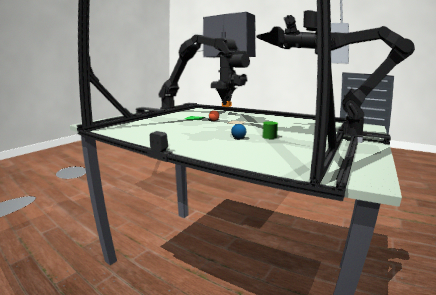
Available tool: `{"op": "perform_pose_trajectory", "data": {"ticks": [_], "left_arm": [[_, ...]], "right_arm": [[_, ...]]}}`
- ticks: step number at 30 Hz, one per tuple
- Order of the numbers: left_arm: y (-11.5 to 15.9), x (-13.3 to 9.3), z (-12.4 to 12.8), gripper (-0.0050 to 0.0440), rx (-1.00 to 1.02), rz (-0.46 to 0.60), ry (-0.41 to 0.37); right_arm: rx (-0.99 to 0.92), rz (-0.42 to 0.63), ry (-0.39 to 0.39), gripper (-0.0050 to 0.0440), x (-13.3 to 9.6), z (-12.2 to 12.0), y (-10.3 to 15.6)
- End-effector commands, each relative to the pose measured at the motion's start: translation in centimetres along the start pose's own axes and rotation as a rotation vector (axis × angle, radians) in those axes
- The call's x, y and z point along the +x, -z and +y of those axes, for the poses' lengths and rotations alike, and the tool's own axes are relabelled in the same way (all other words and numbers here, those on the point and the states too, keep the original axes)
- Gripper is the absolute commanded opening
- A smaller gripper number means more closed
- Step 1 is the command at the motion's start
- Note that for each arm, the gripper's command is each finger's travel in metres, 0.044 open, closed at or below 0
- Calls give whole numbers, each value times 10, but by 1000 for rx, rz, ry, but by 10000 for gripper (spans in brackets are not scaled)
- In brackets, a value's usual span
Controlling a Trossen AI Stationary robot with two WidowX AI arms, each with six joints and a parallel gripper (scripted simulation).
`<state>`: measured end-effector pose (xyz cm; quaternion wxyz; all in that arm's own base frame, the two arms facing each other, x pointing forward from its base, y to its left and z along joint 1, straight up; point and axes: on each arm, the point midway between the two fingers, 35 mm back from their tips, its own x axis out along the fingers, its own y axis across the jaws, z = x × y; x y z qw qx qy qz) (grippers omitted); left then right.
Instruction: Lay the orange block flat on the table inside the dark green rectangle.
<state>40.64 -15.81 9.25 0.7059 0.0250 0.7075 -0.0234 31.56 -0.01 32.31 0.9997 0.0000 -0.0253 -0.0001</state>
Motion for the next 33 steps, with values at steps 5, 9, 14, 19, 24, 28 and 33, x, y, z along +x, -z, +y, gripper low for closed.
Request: {"op": "perform_pose_trajectory", "data": {"ticks": [5,9,14,19,24,28,33], "left_arm": [[17,-4,-2,0,-17,-2,2],[27,-6,-2,0,-27,-2,2],[40,-7,-2,0,-39,-2,2],[50,-7,-2,0,-49,-2,2],[61,-7,-2,0,-58,-2,2],[72,-6,-1,0,-68,-2,2],[86,-5,0,0,-80,-2,2]], "right_arm": [[0,1,0,440,0,0,0],[0,1,0,440,0,0,0],[0,1,0,440,0,0,0],[0,1,0,440,0,0,0],[0,1,0,440,0,0,0],[0,1,0,440,0,0,0],[0,1,0,440,0,0,0]]}}
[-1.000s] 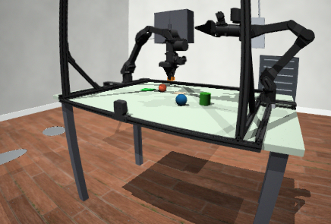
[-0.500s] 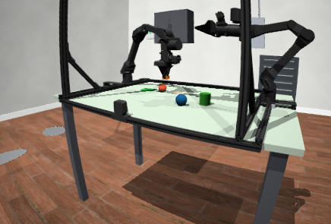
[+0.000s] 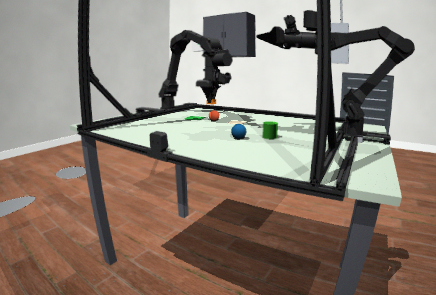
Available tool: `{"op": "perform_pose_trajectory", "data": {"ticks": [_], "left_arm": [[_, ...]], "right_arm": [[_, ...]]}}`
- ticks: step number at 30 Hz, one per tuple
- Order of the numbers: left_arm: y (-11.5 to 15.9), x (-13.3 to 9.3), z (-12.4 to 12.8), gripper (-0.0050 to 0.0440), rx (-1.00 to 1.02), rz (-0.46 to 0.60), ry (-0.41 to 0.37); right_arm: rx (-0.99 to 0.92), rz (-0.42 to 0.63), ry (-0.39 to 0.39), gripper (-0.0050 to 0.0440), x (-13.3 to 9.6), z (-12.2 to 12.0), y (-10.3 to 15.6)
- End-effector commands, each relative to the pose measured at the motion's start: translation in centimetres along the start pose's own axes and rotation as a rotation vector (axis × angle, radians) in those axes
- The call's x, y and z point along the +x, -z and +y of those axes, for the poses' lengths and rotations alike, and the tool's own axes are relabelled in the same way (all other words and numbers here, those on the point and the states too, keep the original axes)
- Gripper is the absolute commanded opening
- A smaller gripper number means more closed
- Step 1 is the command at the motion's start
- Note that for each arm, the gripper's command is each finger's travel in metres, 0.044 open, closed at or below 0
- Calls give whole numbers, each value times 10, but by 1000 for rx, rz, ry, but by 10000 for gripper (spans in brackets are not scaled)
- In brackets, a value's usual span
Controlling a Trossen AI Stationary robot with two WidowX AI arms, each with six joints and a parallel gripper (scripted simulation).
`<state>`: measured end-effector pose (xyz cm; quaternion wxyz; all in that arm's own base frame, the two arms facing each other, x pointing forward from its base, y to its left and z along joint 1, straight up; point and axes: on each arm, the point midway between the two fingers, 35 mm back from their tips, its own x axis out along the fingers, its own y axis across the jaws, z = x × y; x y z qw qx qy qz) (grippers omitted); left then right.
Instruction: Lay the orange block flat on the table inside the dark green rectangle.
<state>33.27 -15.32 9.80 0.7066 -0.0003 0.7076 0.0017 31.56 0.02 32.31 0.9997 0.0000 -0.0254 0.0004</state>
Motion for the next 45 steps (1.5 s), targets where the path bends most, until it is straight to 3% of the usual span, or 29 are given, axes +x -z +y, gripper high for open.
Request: {"op": "perform_pose_trajectory", "data": {"ticks": [1,33,39,45], "left_arm": [[14,0,2,0,-11,-1,2],[94,19,23,0,-79,-1,2],[96,20,23,0,-81,-1,2],[96,52,23,0,-87,-1,2]], "right_arm": [[0,1,1,440,0,0,0],[0,1,1,440,0,0,0],[0,1,1,440,0,0,0],[0,1,1,440,0,0,0]]}}
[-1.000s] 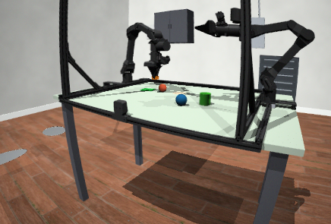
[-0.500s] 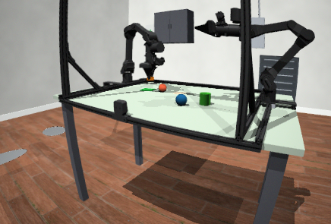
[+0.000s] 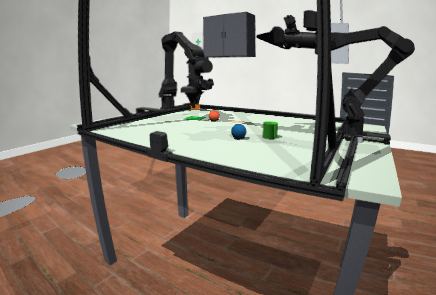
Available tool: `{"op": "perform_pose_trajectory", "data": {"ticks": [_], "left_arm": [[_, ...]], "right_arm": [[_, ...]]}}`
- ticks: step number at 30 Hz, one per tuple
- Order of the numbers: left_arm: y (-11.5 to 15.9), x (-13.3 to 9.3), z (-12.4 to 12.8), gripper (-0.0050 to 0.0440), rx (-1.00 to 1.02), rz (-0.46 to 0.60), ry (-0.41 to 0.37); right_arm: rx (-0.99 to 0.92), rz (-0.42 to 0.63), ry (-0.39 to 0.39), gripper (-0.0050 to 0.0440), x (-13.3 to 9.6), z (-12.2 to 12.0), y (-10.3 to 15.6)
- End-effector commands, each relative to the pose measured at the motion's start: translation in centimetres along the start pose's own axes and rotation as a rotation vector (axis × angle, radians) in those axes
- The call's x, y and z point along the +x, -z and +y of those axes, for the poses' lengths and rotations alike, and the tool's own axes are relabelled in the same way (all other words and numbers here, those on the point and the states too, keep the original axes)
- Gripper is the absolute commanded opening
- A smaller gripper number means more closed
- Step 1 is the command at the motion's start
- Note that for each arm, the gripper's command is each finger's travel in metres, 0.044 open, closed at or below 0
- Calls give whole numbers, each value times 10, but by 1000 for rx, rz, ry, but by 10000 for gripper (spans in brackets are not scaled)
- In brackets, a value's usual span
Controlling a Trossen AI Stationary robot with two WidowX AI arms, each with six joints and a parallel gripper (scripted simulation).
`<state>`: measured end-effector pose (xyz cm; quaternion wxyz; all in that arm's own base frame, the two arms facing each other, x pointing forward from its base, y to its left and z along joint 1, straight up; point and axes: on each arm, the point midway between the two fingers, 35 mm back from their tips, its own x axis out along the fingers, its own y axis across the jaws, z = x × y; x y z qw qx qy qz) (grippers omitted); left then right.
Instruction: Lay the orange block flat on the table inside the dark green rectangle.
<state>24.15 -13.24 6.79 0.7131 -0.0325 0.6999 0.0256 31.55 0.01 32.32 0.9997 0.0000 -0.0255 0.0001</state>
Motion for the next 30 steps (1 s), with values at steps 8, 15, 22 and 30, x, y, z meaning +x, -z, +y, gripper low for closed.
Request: {"op": "perform_pose_trajectory", "data": {"ticks": [8,15,22,30], "left_arm": [[6,27,3,0,-9,18,-11],[6,31,3,0,-8,18,-11],[7,41,4,0,-7,18,-11],[7,42,4,0,-7,18,-11]], "right_arm": [[0,1,0,440,0,0,0],[0,1,0,440,0,0,0],[0,1,0,440,0,0,0],[0,1,0,440,0,0,0]]}}
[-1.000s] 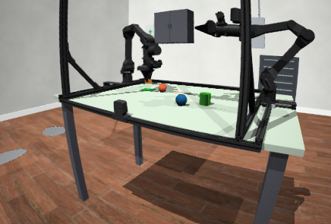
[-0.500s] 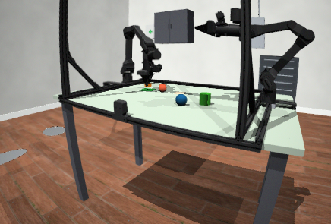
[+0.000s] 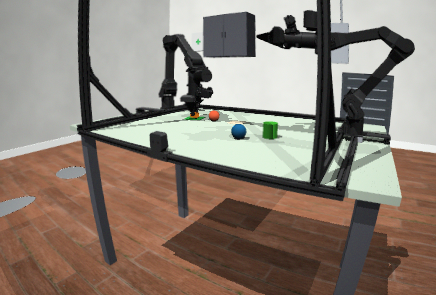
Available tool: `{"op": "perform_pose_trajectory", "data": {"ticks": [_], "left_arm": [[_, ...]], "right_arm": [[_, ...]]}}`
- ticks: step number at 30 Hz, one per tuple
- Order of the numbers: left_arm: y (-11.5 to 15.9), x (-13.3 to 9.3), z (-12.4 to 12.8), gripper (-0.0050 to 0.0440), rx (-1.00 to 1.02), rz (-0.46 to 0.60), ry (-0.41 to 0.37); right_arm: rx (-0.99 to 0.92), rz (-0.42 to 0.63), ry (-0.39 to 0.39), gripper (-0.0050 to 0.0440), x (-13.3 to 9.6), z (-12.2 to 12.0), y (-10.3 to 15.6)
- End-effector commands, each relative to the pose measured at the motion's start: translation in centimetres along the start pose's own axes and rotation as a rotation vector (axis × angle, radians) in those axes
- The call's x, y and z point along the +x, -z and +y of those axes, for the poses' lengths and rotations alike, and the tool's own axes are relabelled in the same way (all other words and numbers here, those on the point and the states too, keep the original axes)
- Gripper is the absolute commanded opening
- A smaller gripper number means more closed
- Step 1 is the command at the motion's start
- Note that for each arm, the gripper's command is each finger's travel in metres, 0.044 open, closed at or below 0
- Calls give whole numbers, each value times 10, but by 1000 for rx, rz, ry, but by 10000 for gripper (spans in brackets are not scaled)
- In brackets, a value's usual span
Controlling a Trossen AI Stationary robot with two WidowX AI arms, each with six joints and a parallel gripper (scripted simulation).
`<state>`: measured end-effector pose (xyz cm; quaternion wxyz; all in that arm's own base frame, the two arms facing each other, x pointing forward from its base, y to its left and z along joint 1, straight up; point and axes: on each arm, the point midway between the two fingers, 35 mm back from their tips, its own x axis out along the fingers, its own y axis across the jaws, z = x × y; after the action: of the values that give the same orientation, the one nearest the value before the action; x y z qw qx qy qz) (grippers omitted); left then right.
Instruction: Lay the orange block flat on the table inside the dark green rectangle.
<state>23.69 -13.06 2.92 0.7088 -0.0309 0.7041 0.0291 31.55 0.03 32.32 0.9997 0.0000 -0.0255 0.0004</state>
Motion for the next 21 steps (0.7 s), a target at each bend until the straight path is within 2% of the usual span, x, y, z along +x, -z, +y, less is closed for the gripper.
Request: {"op": "perform_pose_trajectory", "data": {"ticks": [1,11,12,14,21], "left_arm": [[2,3,1,0,-4,7,-3],[1,3,1,0,-4,7,-3],[1,2,0,24,0,4,-1],[1,2,0,24,0,4,-1],[1,2,0,192,0,4,-1]], "right_arm": [[0,1,1,440,0,0,0],[0,1,1,440,0,0,0],[0,1,1,440,0,0,0],[0,1,1,440,0,0,0],[0,1,1,440,0,0,0]]}}
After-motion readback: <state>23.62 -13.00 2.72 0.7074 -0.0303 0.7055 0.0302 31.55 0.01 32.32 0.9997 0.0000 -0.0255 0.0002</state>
